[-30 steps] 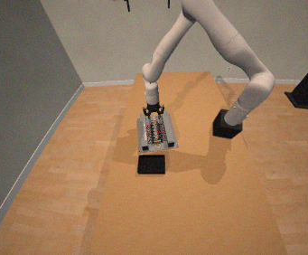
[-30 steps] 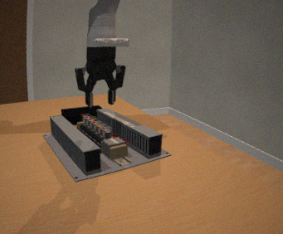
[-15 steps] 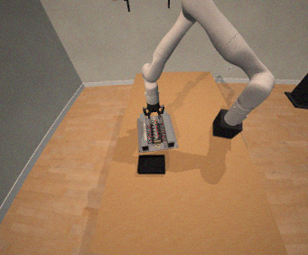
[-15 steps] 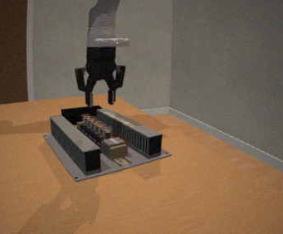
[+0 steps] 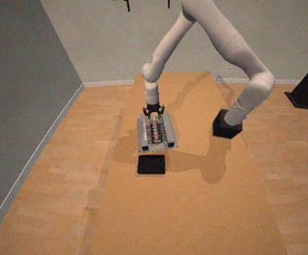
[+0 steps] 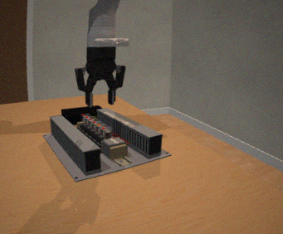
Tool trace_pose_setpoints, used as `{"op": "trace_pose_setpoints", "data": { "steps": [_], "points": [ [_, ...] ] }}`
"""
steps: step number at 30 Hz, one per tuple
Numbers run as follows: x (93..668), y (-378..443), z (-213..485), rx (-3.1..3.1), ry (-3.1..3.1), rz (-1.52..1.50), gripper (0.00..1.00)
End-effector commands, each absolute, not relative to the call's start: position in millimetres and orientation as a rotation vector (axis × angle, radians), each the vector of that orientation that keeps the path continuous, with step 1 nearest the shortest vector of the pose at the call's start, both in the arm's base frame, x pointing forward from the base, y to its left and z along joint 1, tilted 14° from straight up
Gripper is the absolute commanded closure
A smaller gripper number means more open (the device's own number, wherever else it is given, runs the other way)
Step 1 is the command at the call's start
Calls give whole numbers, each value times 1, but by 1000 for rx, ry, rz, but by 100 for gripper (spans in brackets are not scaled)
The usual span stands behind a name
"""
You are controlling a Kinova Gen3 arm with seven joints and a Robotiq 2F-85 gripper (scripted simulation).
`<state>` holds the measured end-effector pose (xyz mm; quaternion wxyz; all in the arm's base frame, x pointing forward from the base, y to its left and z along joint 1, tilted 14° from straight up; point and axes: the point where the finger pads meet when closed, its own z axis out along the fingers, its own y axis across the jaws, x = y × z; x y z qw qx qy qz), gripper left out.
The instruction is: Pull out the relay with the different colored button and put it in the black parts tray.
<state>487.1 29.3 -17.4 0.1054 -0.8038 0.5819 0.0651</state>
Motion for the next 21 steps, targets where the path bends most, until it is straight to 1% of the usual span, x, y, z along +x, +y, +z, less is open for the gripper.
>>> {"op": "trace_pose_setpoints", "data": {
  "steps": [1, 21],
  "points": [
    [488, 29, -17, -2368, 1715, 189, 39],
    [488, 30, -20, -2368, 1715, 189, 39]
  ]
}}
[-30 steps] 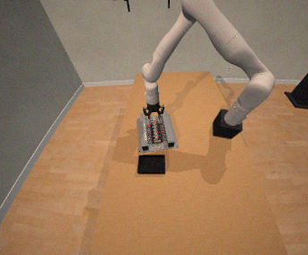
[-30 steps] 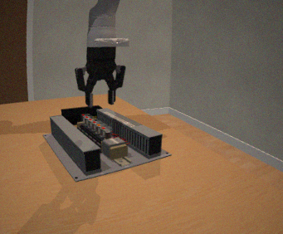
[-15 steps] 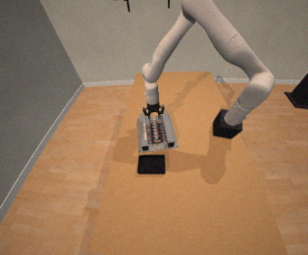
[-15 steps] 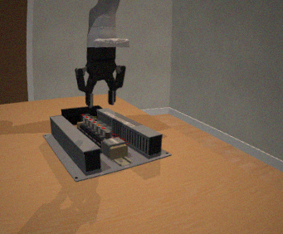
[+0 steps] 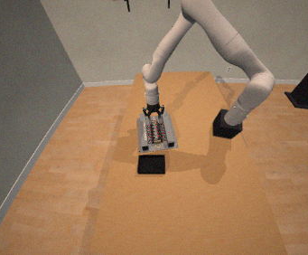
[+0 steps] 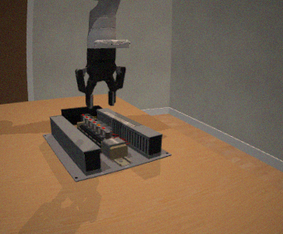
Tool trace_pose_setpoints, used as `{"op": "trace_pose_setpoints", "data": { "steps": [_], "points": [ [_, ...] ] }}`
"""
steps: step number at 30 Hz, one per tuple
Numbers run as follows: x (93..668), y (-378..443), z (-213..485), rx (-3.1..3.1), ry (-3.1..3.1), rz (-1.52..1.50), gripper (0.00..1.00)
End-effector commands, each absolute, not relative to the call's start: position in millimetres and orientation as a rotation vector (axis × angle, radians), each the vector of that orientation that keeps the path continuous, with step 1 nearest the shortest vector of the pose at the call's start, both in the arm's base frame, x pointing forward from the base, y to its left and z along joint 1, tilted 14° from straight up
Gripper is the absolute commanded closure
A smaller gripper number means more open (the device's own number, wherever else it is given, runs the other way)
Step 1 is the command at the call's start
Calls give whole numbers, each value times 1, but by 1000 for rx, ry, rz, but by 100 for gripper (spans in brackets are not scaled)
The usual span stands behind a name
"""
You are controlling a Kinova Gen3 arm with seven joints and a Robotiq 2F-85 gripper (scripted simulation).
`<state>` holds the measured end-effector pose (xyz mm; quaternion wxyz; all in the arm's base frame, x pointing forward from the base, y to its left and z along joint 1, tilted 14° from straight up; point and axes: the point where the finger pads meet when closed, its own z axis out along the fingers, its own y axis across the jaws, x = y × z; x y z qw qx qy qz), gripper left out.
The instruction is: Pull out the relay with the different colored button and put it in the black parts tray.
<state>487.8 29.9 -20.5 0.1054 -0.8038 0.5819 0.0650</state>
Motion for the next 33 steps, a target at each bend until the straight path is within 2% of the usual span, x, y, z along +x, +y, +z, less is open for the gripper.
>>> {"op": "trace_pose_setpoints", "data": {
  "steps": [1, 33],
  "points": [
    [488, 30, -20, -2368, 1715, 189, 39],
    [488, 30, -23, -2368, 1715, 189, 39]
  ]
}}
